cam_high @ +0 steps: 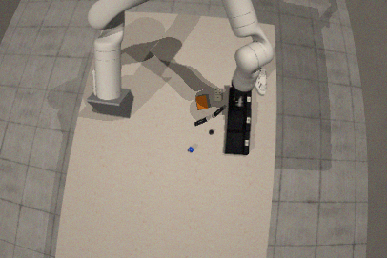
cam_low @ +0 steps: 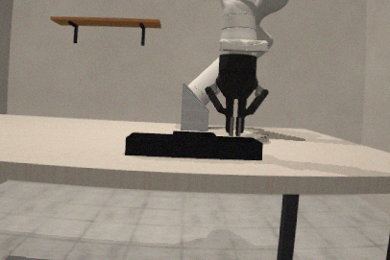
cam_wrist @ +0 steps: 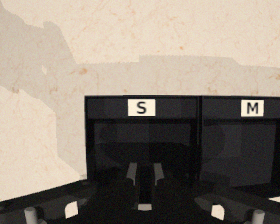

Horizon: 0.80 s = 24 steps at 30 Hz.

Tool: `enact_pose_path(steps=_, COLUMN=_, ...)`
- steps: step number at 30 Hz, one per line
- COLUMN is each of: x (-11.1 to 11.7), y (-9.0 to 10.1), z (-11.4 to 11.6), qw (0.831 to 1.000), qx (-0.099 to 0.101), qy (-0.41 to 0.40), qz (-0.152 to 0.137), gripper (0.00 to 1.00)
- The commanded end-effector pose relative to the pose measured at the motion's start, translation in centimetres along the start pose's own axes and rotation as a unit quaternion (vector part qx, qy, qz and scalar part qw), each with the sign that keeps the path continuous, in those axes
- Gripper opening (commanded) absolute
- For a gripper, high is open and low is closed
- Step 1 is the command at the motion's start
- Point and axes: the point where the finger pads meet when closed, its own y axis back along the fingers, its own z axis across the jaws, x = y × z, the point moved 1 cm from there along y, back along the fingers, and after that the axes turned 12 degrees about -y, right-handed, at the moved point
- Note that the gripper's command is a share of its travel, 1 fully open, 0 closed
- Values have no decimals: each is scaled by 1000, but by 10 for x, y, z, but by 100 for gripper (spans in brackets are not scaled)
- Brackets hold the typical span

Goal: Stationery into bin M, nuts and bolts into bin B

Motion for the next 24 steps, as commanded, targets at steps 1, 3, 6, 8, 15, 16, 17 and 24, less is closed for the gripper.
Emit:
enact_pose_path(steps=1, x=2, y=6, z=0, qw=1000, qx=-1, qy=0, qz=3, gripper=9)
enact_pose_path(steps=3, x=2, y=8, z=0, qw=1000, qx=-1, qy=0, qz=3, gripper=9)
enact_pose_path(steps=6, x=2, y=18, z=0, qw=1000, qx=-1, qy=0, qz=3, gripper=9)
enact_pose_path(steps=8, x=2, y=26, z=0, qw=1000, qx=-1, qy=0, qz=3, gripper=9)
enact_pose_path(steps=15, x=2, y=33, z=0, qw=1000, qx=-1, qy=0, qz=3, gripper=9)
enact_pose_path(steps=16, x=2, y=33, z=0, qw=1000, qx=-1, qy=0, qz=3, gripper=9)
enact_pose_path(steps=17, x=2, y=41, z=0, qw=1000, qx=-1, qy=0, qz=3, gripper=9)
enact_pose_path(steps=24, x=1, y=99, z=0, qw=1000, qx=-1, qy=0, qz=3, gripper=9)
